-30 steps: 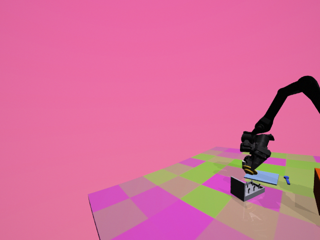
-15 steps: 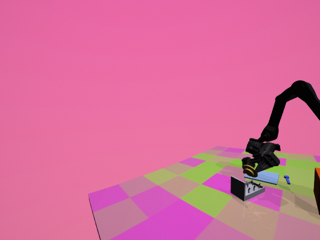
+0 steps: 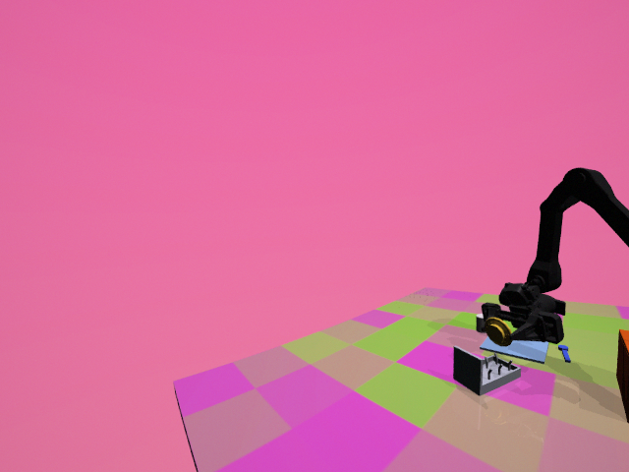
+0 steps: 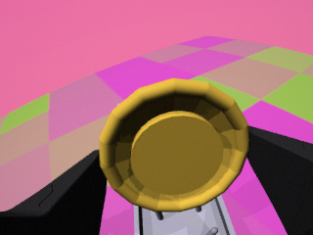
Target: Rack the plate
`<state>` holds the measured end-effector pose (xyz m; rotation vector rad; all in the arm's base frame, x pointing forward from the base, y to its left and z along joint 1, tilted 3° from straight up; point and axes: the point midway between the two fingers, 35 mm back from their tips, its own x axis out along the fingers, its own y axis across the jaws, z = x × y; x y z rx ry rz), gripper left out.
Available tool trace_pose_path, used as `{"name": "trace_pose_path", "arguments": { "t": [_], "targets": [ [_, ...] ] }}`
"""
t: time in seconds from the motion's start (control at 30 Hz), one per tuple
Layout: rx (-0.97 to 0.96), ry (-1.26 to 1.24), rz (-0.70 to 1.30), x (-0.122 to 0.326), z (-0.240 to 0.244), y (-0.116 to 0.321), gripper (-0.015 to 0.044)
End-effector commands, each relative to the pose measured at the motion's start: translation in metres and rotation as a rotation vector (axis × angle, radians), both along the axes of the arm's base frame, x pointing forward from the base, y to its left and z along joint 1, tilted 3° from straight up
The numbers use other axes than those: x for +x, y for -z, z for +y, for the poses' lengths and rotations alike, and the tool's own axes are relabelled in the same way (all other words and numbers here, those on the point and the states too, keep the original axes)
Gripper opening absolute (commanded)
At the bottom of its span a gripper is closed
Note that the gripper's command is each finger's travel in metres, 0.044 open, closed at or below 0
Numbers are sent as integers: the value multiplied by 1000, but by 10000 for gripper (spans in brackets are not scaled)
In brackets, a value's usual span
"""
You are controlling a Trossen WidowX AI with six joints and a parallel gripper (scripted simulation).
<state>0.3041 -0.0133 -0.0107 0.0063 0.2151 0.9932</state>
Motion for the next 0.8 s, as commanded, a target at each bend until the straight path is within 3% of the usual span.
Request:
{"name": "trace_pose_path", "arguments": {
  "t": [0.0,0.77],
  "targets": [
    [16,1,-98,-6,0,-2,0],
    [12,0,-90,-3,7,20,0]
  ]
}}
